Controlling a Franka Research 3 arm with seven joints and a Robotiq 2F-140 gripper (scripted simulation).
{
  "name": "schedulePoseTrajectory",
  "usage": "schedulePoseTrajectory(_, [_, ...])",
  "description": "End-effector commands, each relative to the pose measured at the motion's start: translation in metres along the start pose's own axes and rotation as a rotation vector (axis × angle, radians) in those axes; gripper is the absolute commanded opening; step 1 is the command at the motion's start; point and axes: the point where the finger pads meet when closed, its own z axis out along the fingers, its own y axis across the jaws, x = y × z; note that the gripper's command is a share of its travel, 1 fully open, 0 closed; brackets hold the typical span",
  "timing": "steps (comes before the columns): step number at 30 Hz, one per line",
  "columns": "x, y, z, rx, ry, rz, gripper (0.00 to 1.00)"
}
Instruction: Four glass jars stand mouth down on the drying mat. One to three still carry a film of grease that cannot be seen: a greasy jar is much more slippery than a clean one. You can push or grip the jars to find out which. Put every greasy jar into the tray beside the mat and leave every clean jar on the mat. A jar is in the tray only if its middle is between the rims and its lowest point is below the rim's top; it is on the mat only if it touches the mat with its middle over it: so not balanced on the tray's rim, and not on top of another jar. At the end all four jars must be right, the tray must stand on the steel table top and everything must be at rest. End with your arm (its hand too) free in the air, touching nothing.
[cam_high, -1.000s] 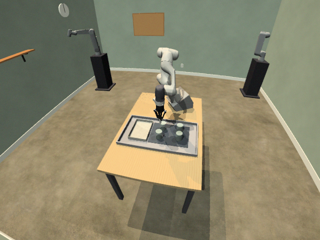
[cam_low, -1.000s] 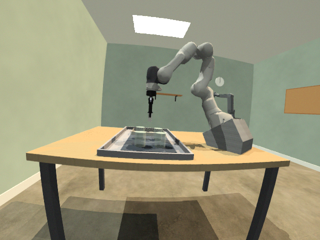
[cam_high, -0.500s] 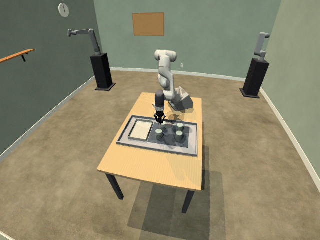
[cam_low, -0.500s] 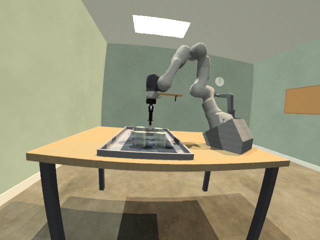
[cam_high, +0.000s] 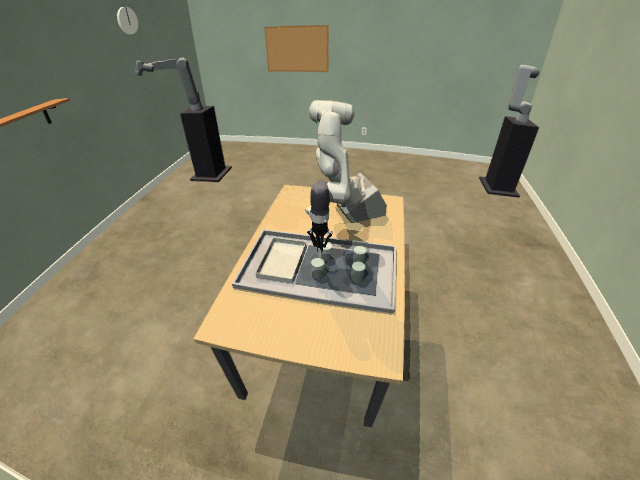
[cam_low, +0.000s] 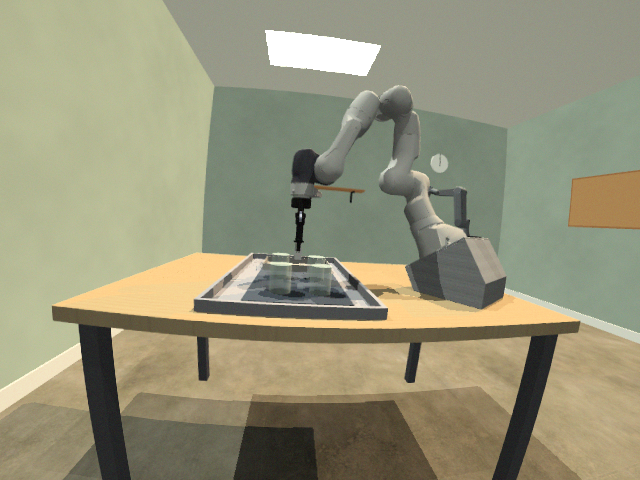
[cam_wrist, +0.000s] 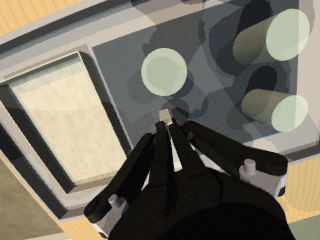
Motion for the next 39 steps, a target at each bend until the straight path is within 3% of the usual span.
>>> schedulePoseTrajectory(1, [-0.0025, 0.0010, -0.0005, -0.001, -0.006, 0.001, 0.00])
schedulePoseTrajectory(39, [-0.0068, 0.0010, -0.0005, -0.001, -0.006, 0.001, 0.00])
